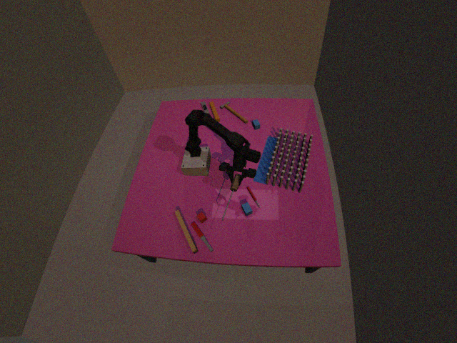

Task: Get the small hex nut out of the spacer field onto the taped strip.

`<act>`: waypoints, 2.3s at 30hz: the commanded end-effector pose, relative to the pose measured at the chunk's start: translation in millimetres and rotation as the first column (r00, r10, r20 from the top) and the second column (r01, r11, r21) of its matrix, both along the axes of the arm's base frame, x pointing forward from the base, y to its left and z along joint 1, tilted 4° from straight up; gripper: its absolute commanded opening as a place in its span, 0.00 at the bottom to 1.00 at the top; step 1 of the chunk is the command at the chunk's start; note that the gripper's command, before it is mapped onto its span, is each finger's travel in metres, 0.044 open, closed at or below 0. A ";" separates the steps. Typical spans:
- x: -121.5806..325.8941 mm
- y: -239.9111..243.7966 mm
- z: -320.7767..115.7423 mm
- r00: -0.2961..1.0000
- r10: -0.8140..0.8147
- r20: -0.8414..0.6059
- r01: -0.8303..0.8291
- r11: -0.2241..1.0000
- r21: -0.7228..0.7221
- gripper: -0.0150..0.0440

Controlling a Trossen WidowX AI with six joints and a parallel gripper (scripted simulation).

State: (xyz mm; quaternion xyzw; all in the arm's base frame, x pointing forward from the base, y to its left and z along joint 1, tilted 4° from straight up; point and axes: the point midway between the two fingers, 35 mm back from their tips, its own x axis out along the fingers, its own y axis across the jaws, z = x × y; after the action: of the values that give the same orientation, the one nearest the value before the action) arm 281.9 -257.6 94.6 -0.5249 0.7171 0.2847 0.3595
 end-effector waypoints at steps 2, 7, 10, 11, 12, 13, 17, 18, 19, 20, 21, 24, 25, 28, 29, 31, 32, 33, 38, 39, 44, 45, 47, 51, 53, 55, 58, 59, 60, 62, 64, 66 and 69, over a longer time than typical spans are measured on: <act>-0.2 -1.8 -6.8 1.000 -0.006 -0.003 0.006 1.000 -0.009 0.25; 0.6 -2.6 -13.7 1.000 -0.006 -0.003 0.006 1.000 -0.009 0.25; 1.0 -3.1 -17.9 1.000 -0.006 -0.003 0.006 1.000 -0.009 0.25; 1.2 -3.2 -19.2 1.000 -0.006 -0.003 0.006 1.000 -0.009 0.25; 1.3 -3.3 -20.6 1.000 -0.006 -0.003 0.006 1.000 -0.009 0.25; 1.4 -3.5 -22.0 1.000 -0.006 -0.003 0.006 1.000 -0.009 0.25; 1.9 -4.0 -27.5 1.000 -0.006 -0.003 0.006 1.000 -0.009 0.25; 2.0 -4.1 -28.8 1.000 -0.006 -0.003 0.006 1.000 -0.009 0.25; 2.1 -4.3 -30.2 1.000 -0.006 -0.003 0.006 1.000 -0.009 0.25; 2.1 -4.4 -31.6 1.000 -0.006 -0.003 0.006 1.000 -0.009 0.25; 2.2 -4.5 -33.0 1.000 -0.006 -0.003 0.006 1.000 -0.009 0.25; 2.4 -4.8 -37.1 1.000 -0.006 -0.003 0.006 1.000 -0.009 0.25; 2.5 -4.9 -38.4 1.000 -0.006 -0.003 0.006 1.000 -0.009 0.25; 2.6 -5.2 -42.5 1.000 -0.006 -0.003 0.006 1.000 -0.009 0.25; 2.7 -5.3 -43.9 1.000 -0.006 -0.003 0.006 1.000 -0.009 0.25; 2.7 -5.5 -46.6 1.000 -0.006 -0.003 0.006 1.000 -0.009 0.25; 2.8 -5.6 -48.0 1.000 -0.006 -0.003 0.006 1.000 -0.009 0.25; 2.8 -5.7 -49.4 1.000 -0.006 -0.003 0.006 1.000 -0.009 0.25; 2.8 -6.0 -56.1 1.000 -0.006 -0.003 0.006 1.000 -0.009 0.25; 2.8 -6.1 -57.5 1.000 -0.006 -0.003 0.006 1.000 -0.009 0.25; 2.6 -6.3 -64.3 1.000 -0.006 -0.003 0.006 1.000 -0.009 0.25; 2.6 -6.4 -65.6 1.000 -0.006 -0.003 0.006 1.000 -0.009 0.25; 2.5 -6.5 -68.3 1.000 -0.006 -0.003 0.006 1.000 -0.009 0.25; 2.2 -6.6 -73.7 1.000 -0.006 -0.003 0.006 1.000 -0.009 0.25; 2.0 -6.6 -76.3 1.000 -0.006 -0.003 0.006 1.000 -0.009 0.25; 1.8 -6.7 -79.0 1.000 -0.006 -0.003 0.006 1.000 -0.009 0.25; 1.5 -6.7 -83.0 1.000 -0.006 -0.003 0.006 1.000 -0.009 0.25; 1.4 -6.7 -84.3 1.000 -0.006 -0.003 0.006 1.000 -0.009 0.25; 1.3 -6.7 -85.6 1.000 -0.006 -0.003 0.006 1.000 -0.009 0.25; 1.0 -6.7 -88.3 1.000 -0.006 -0.003 0.006 1.000 -0.009 0.25; 0.7 -6.7 -90.9 1.000 -0.006 -0.003 0.006 1.000 -0.009 0.25; 0.4 -6.6 -93.5 1.000 -0.006 -0.003 0.006 1.000 -0.009 0.25; -0.1 -6.5 -97.5 1.000 -0.006 -0.003 0.006 1.000 -0.009 0.25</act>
State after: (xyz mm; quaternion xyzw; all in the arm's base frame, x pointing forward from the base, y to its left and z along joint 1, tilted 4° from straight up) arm 283.6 -263.7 0.9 -0.5230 0.7190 0.2803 0.3618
